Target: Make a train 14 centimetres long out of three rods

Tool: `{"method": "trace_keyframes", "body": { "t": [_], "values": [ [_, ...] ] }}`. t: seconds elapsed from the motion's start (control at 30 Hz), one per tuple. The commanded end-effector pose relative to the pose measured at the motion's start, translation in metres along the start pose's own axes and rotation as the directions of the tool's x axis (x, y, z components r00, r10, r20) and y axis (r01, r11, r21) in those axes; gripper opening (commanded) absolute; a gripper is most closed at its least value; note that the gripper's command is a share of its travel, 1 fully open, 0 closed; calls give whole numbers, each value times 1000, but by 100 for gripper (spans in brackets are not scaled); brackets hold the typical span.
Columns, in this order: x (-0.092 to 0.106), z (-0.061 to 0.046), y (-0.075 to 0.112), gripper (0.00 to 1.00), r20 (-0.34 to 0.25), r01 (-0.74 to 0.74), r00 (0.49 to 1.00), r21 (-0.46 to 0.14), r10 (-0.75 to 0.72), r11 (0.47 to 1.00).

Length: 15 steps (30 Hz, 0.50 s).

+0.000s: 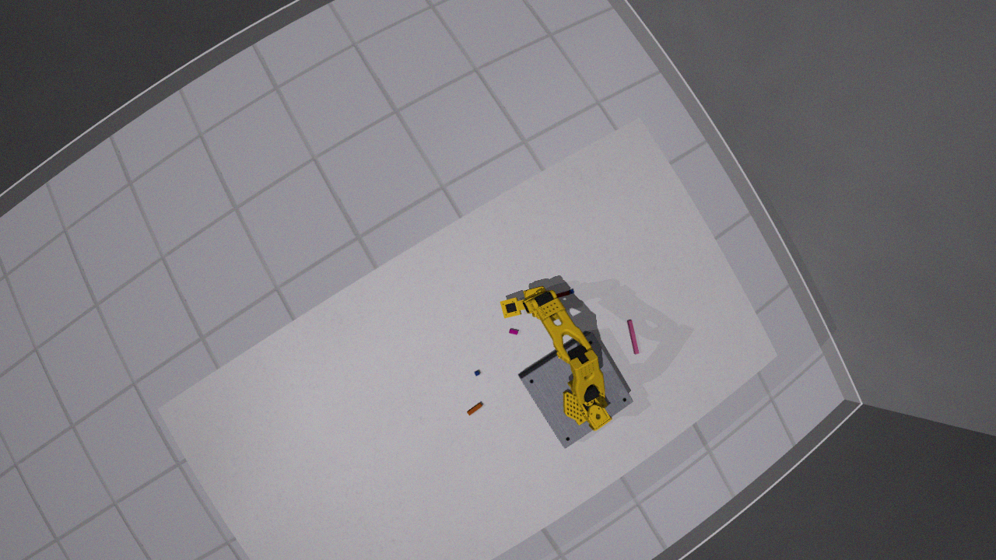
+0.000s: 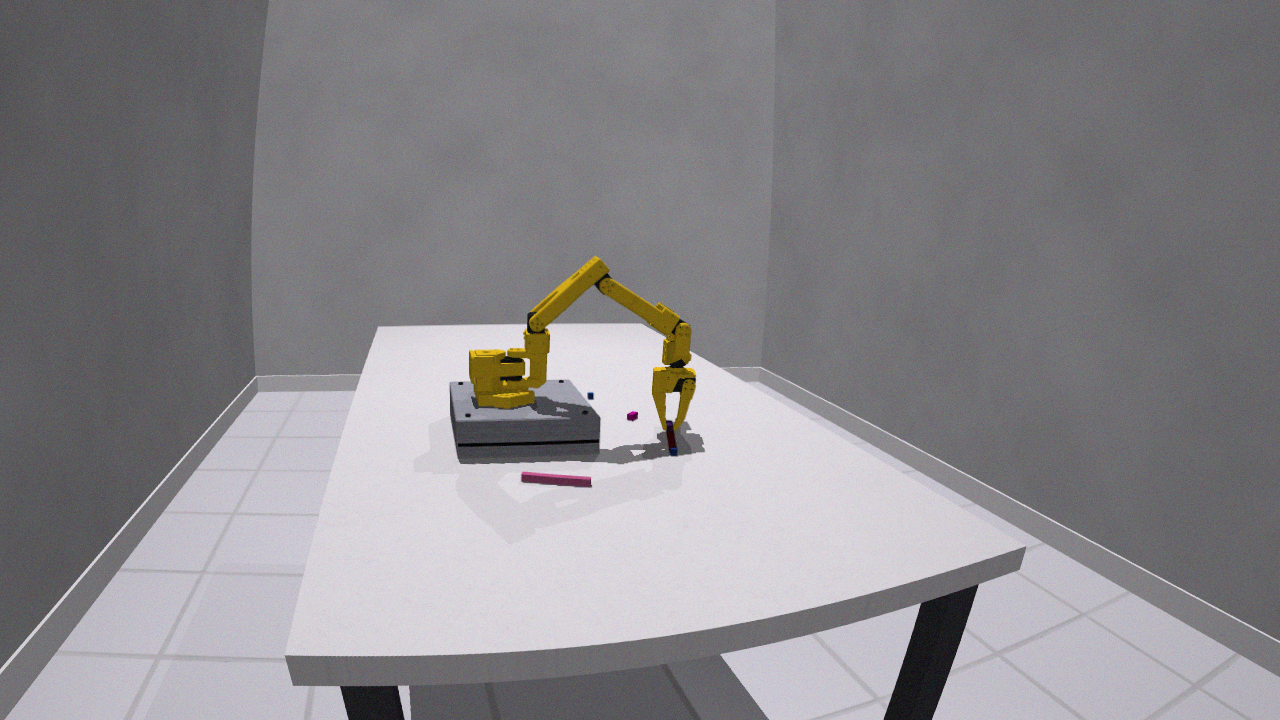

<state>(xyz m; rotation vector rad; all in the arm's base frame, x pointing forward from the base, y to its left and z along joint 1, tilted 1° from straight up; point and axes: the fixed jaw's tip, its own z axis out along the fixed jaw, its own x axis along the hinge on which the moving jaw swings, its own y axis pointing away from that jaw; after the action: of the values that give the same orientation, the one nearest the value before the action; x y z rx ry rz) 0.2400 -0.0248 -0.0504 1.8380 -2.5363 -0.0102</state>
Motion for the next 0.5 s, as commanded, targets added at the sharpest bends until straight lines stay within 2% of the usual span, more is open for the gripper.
{"method": "trace_keyframes", "body": {
  "t": [0.0,0.47],
  "values": [
    [2,-4,-3,0,4,-2,1000,14,2,1000],
    [2,-4,-3,3,4,-2,1000,14,2,1000]
  ]
}}
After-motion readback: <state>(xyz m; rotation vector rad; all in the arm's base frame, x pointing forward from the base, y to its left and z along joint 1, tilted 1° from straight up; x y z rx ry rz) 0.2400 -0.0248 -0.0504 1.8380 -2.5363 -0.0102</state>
